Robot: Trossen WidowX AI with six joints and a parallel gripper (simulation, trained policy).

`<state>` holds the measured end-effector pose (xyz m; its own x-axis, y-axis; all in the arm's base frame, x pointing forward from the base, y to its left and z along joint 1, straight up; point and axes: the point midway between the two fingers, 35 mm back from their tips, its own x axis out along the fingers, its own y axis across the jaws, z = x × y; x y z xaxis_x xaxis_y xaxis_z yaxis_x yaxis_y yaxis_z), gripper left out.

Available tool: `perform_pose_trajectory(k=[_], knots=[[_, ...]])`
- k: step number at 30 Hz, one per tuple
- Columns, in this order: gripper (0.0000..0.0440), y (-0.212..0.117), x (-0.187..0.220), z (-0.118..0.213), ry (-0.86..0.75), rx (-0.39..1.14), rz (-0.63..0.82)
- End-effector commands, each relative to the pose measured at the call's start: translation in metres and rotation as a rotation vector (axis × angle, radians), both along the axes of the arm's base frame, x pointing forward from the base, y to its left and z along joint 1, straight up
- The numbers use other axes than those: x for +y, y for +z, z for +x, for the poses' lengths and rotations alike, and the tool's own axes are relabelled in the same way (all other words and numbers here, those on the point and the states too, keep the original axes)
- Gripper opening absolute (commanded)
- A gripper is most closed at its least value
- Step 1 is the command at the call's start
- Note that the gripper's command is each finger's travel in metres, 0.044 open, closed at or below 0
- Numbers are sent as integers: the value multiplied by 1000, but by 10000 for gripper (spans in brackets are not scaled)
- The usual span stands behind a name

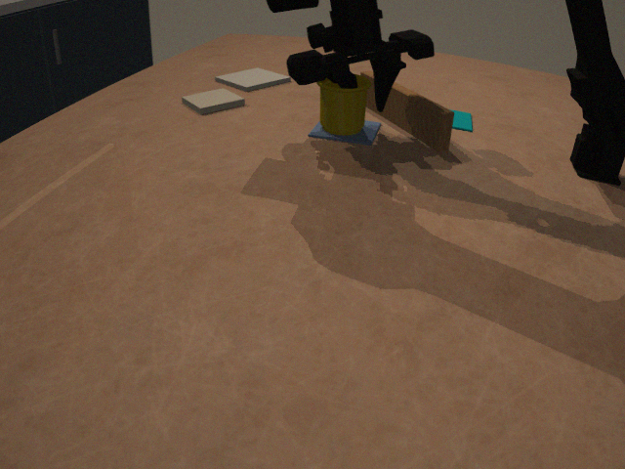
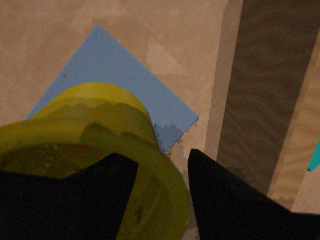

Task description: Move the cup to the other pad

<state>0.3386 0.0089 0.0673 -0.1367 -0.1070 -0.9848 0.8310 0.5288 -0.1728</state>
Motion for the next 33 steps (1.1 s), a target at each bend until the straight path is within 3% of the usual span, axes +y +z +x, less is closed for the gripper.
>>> perform_pose_trajectory(k=[1,5,33], knots=[[74,-3,0,-2,25,5,-1],[6,-2,-1,-6,44,11,-5],[0,68,-32,-32,-105,-64,9]])
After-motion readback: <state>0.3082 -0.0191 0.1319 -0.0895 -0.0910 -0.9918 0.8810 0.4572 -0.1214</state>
